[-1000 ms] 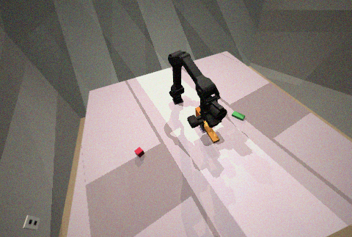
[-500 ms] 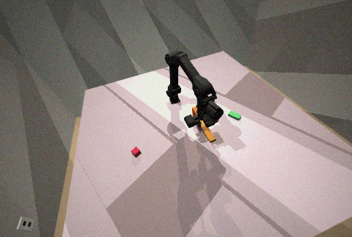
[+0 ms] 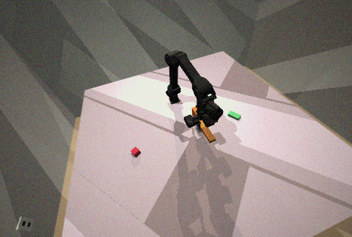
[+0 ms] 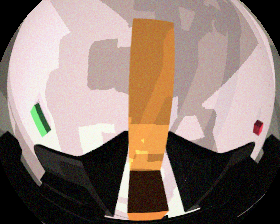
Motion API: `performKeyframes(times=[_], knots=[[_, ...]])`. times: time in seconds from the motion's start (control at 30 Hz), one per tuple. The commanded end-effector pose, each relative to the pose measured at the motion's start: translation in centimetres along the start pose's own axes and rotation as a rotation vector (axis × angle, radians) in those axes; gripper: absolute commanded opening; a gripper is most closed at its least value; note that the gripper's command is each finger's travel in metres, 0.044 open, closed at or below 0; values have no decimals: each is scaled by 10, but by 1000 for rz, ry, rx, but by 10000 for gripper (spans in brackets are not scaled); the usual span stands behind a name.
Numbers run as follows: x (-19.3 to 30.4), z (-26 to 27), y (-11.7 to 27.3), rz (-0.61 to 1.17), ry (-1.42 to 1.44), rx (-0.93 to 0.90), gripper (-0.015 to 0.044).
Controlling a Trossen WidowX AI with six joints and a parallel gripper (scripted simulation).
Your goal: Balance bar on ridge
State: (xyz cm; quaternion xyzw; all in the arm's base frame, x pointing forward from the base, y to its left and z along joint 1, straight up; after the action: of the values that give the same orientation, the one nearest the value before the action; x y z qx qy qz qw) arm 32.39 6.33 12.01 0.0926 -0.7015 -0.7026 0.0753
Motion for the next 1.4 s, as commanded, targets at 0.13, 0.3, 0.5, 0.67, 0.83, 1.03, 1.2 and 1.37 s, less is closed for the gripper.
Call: performKeyframes(times=[0.13, 0.3, 0.5, 0.67, 0.83, 1.03, 1.2, 1.37], knots=[[0, 0, 0, 0, 0, 0, 170], [0, 0, 0, 0, 0, 0, 171], [0, 0, 0, 0, 0, 0, 172], [0, 0, 0, 0, 0, 0, 173], [0, 0, 0, 0, 0, 0, 185], [0, 0, 0, 0, 0, 0, 185], [0, 0, 0, 0, 0, 0, 264], [0, 0, 0, 0, 0, 0, 395]])
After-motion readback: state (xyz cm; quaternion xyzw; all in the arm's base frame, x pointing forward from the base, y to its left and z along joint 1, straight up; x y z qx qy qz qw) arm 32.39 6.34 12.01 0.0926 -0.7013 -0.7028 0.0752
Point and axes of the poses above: the point midway between the two fingers, 35 mm back from their tips, its own y axis back along the fingers, its own z axis across the jaws, x = y × z, the point moved 2 cm from there along y, back along the fingers, and after that the axes turned 11 degrees about y, right-handed, at the moved point
